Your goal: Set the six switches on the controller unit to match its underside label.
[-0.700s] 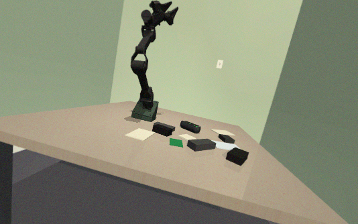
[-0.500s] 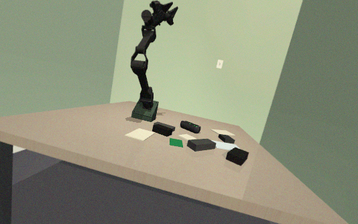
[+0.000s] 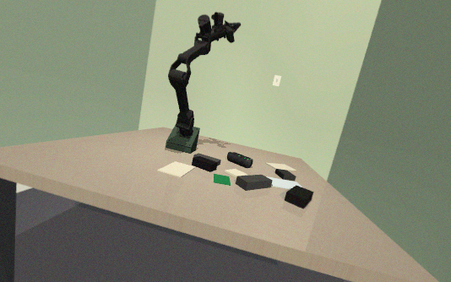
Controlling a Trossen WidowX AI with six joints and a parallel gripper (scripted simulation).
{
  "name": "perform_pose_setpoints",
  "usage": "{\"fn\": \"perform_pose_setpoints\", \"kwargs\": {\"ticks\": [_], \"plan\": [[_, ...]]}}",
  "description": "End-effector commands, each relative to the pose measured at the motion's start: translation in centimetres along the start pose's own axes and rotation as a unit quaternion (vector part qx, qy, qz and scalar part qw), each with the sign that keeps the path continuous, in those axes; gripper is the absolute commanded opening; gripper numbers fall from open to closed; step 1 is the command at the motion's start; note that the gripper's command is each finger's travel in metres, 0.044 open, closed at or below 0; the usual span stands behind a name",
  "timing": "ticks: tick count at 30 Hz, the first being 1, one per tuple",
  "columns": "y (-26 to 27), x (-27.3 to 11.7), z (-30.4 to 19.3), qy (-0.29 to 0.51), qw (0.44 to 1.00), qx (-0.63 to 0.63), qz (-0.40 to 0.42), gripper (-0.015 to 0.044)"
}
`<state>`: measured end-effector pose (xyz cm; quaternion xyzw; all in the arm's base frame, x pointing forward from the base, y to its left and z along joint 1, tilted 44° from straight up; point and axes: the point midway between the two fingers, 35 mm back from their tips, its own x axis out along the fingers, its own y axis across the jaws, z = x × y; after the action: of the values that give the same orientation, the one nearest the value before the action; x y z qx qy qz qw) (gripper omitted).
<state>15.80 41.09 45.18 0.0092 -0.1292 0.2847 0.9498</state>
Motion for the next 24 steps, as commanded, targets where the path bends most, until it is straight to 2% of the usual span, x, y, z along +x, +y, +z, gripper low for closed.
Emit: {"fn": "perform_pose_setpoints", "kwargs": {"ticks": [1, 5, 13, 18, 24], "plan": [[-1.8, 3.7, -5.5, 0.067, 0.997, -0.022, -0.036, 0.0000], [-5.1, 6.2, -9.1, 0.105, 0.990, -0.055, -0.081, 0.0000], [-7.8, 8.4, -14.3, 0.172, 0.975, -0.069, -0.119, 0.0000], [-12.0, 10.0, -20.9, 0.257, 0.949, -0.069, -0.169, 0.0000], [-17.3, 10.2, -27.4, 0.341, 0.908, -0.063, -0.235, 0.0000]]}}
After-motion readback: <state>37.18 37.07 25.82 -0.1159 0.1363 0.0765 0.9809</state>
